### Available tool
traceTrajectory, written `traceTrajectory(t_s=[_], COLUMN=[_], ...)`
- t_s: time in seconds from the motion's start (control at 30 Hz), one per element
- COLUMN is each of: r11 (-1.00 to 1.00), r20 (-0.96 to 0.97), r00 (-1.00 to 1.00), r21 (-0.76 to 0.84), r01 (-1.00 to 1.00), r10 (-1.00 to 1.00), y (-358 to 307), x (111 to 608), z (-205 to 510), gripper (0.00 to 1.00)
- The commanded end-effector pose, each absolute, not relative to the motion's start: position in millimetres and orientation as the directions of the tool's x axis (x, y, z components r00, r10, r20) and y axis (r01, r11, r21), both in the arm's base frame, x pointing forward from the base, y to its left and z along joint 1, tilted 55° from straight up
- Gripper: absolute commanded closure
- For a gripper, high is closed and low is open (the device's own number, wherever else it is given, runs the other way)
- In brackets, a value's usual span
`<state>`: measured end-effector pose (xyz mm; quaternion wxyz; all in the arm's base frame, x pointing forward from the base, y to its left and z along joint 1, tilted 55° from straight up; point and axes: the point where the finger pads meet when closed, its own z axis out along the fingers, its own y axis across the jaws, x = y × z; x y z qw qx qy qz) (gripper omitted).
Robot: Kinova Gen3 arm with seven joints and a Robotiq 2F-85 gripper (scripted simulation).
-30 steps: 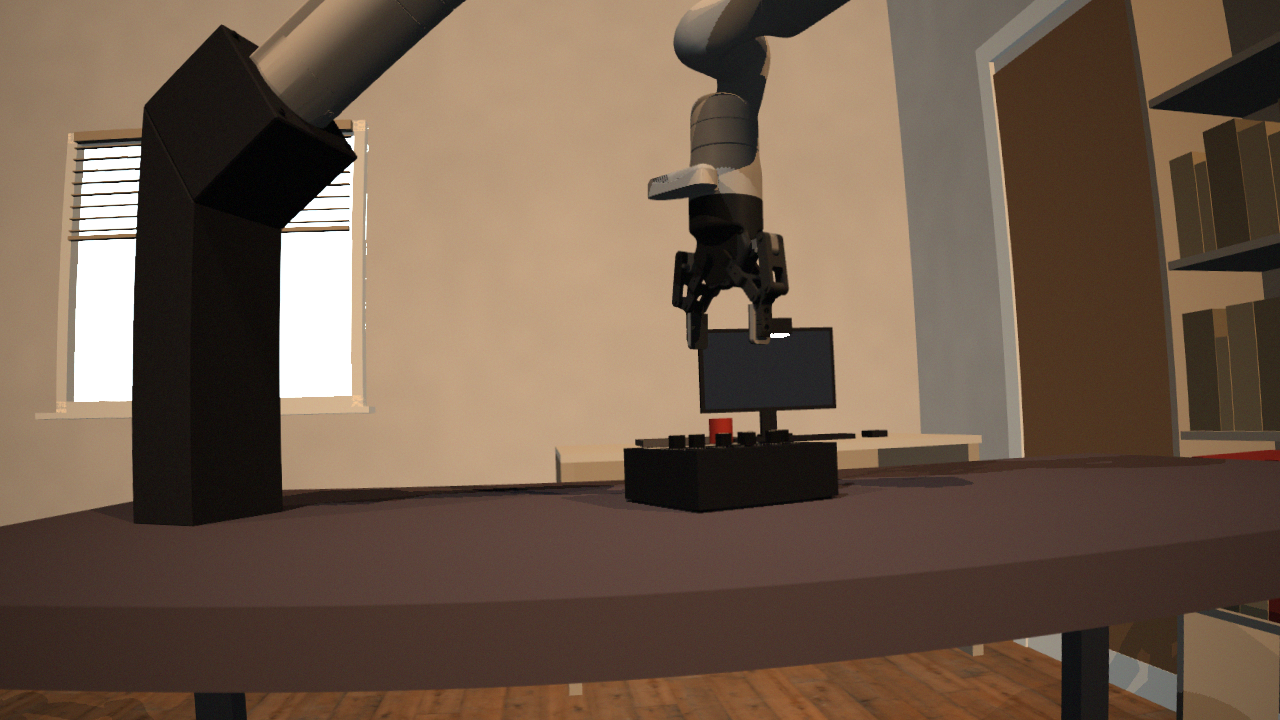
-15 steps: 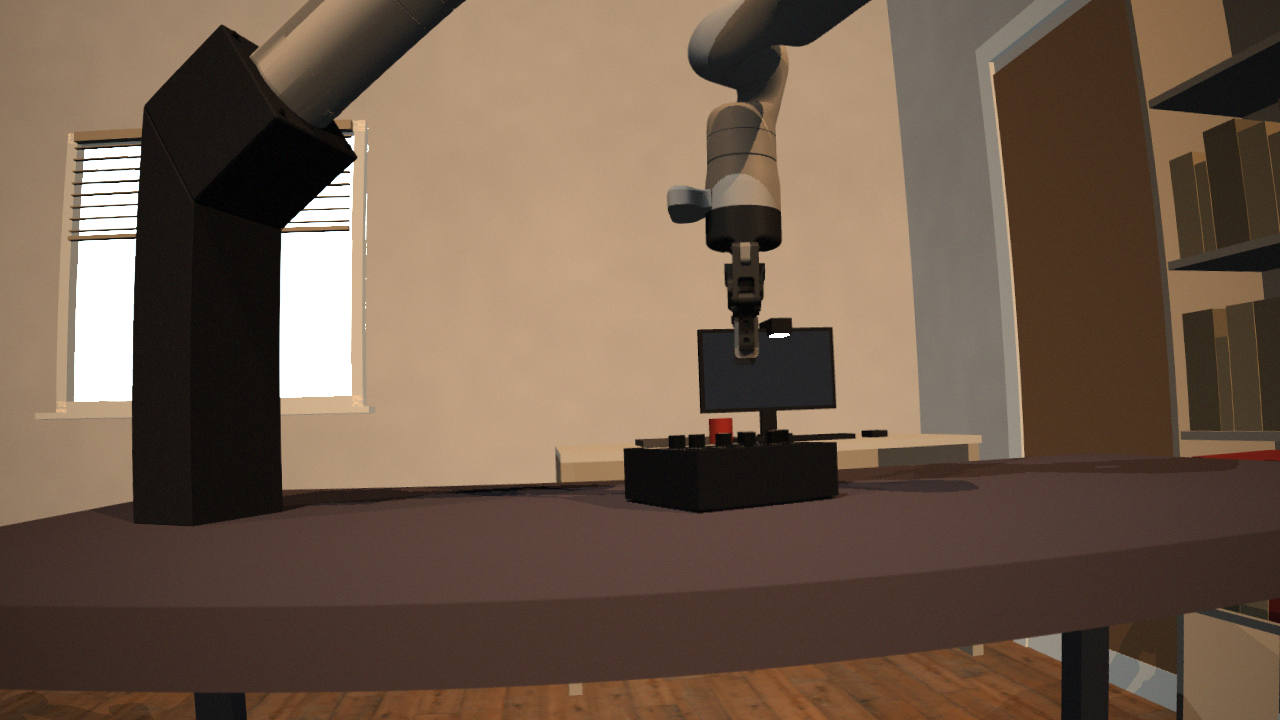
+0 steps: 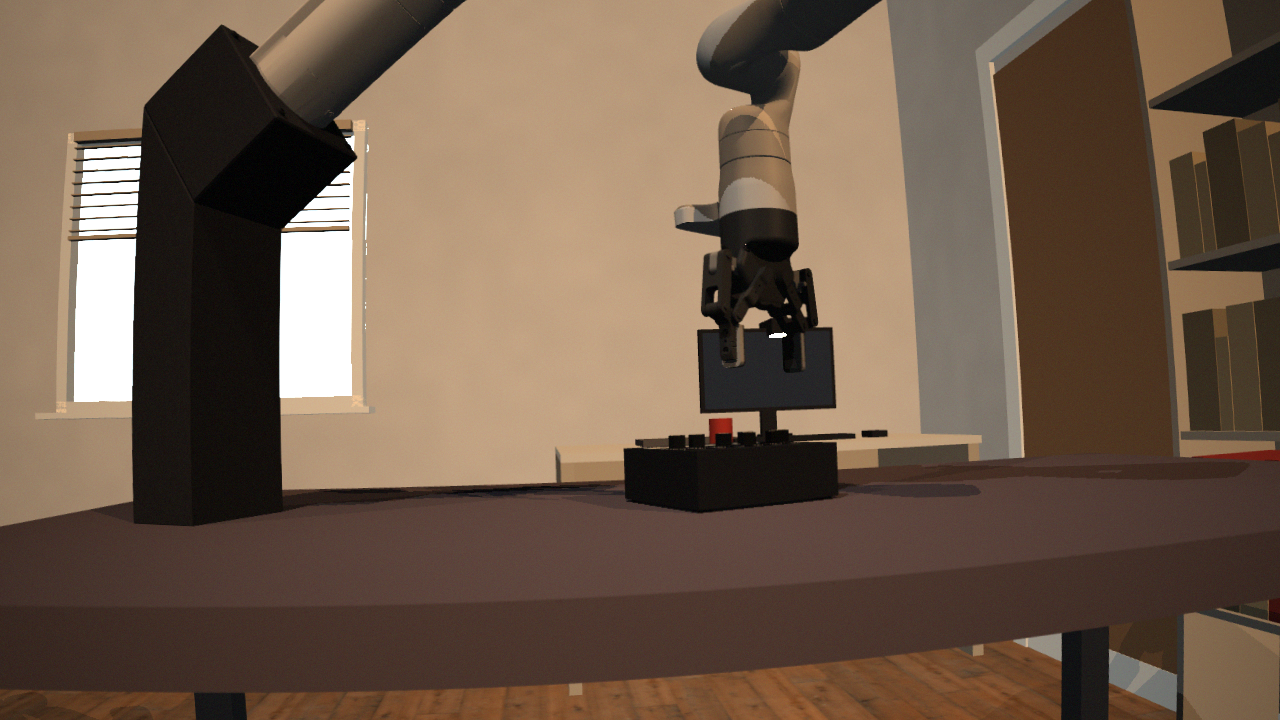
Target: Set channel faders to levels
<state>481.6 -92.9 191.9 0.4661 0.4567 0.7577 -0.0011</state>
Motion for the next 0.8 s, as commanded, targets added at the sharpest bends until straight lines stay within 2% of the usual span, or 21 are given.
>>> traceTrajectory(t_s=[0.0, 0.17, 0.77], r11=[0.517, 0.432, 0.368], r20=[-0.672, -0.62, -0.579], r00=[-0.083, 0.001, 0.061], r21=[0.478, 0.547, 0.593], r01=[0.71, 0.717, 0.716], r10=[0.736, 0.784, 0.813], y=[-100.9, -105.7, -109.2], x=[480.7, 481.5, 481.9], z=[190.8, 193.8, 196.0], gripper=[0.0, 0.0, 0.0])
